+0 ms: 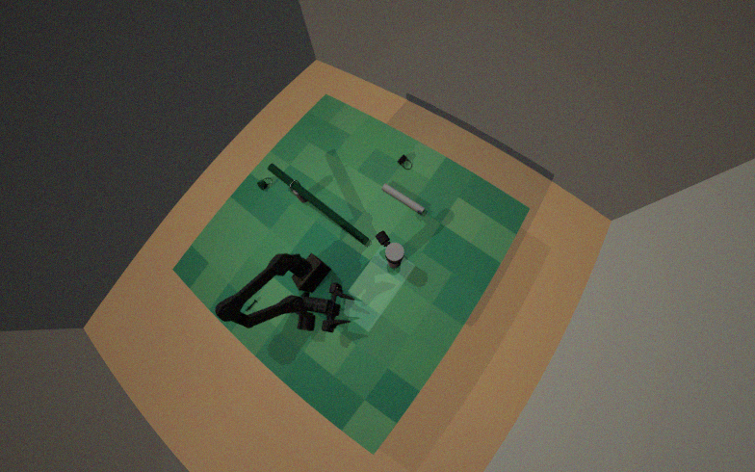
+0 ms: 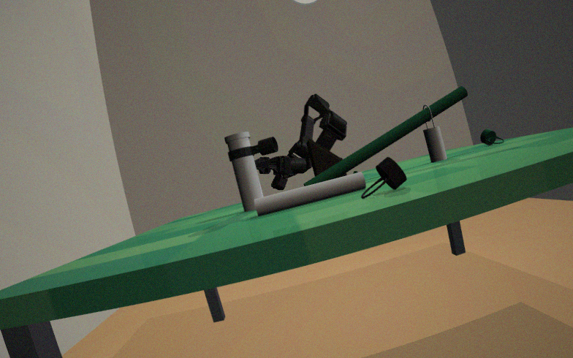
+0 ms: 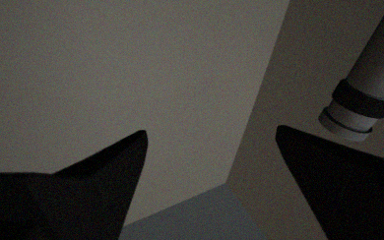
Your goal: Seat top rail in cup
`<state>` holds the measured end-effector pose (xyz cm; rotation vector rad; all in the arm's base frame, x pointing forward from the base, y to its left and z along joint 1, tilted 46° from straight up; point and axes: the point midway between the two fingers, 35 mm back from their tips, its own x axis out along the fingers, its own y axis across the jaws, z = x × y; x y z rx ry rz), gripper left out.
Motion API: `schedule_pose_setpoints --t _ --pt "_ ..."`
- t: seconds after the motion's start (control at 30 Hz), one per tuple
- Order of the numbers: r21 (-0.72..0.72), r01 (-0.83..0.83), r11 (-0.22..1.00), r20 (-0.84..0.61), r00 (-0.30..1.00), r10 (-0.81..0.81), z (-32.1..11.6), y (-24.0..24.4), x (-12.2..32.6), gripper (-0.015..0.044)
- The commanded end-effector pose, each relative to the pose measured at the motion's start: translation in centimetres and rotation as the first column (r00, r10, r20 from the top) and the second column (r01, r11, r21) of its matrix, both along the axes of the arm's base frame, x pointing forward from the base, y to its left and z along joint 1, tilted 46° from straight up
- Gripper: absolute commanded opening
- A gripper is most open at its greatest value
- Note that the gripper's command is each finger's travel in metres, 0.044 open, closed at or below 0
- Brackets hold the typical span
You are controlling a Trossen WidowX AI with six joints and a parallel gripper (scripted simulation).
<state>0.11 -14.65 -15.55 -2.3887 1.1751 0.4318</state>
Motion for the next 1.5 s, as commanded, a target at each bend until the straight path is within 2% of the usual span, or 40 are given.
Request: schedule_pose_setpoints --t 0.0,0.07,0.17,0.3,0.47,0.57,0.67,0.77,0.87,0.97,1.07,1.2,1.33,1.47 --pt "0.006 -0.01 1.0 -0.005 1.0 0.01 0.0 0.0 0.0 0.0426" --pt "0.037 -0.095 0.995 -0.053 0.994 0.097 -0.3 0.0 0.0 0.044" --pt "-0.048 -0.306 0.951 -0.171 0.94 0.294 0.1 -1.1 0.3 0.044" --pt "-0.143 -0.573 0.807 -0.331 0.796 0.506 1.1 -2.9 1.2 0.044" --pt "-0.229 -0.85 0.474 -0.543 0.516 0.662 3.3 -5.3 3.7 0.044" --pt "-0.254 -0.942 0.22 -0.66 0.335 0.672 5.1 -6.3 5.9 0.044" --pt "-0.258 -0.965 -0.052 -0.764 0.171 0.622 7.1 -7.0 8.6 0.044" --pt "-0.24 -0.916 -0.32 -0.851 0.041 0.523 9.4 -7.0 11.6 0.044" --pt "-0.203 -0.801 -0.564 -0.92 -0.041 0.39 12.0 -6.2 14.7 0.044" --pt "-0.147 -0.628 -0.764 -0.968 -0.067 0.242 14.8 -4.7 17.8 0.044" --pt "-0.074 -0.414 -0.907 -0.994 -0.037 0.098 17.7 -2.4 20.5 0.044" --pt "0.045 -0.097 -0.994 -0.995 0.08 -0.053 21.8 1.8 23.4 0.044" --pt "0.176 0.197 -0.964 -0.96 0.25 -0.125 25.8 6.8 24.9 0.044" --pt "0.2 0.243 -0.949 -0.951 0.282 -0.128 26.5 7.7 25.0 0.044"
